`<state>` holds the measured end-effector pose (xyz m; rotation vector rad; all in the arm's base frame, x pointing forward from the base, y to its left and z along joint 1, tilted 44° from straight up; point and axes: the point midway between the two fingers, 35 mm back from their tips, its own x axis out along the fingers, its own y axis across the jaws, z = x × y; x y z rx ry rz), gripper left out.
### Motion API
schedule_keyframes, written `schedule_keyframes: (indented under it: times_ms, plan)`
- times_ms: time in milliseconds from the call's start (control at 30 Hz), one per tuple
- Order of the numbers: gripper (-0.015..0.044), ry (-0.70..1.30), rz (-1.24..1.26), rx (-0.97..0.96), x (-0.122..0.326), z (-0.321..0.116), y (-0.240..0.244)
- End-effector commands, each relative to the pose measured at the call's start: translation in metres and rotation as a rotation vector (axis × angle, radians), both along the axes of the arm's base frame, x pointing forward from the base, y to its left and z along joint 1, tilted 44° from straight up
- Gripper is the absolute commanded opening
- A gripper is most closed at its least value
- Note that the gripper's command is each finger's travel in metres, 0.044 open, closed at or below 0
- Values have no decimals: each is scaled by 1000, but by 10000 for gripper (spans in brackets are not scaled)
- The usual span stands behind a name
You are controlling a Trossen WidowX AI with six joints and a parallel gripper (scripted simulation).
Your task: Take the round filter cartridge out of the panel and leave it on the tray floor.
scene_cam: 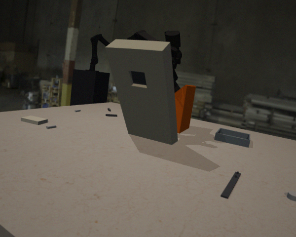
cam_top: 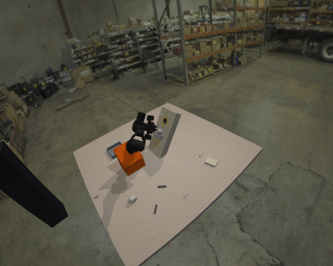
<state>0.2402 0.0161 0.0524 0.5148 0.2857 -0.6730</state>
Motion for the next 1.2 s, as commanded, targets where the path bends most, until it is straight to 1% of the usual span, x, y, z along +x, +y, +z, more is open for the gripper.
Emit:
schedule_keyframes:
  times_ms: [0,100,333,633,733,933,1000,1067,1100,1167]
  plan:
    - [94,-4,4,5,-2,-2,-2]
    - [94,-5,5,6,2,2,2]
    - [94,-5,5,7,39,46,39]
    - [94,-5,5,7,40,48,39]
    - [173,-2,5,9,43,57,50]
    - [330,2,8,8,47,99,90]
    - [383,1,9,7,47,104,94]
    - [330,65,29,-53,45,96,89]
    - [305,146,55,-126,43,87,82]
    - [305,348,124,-291,36,66,67]
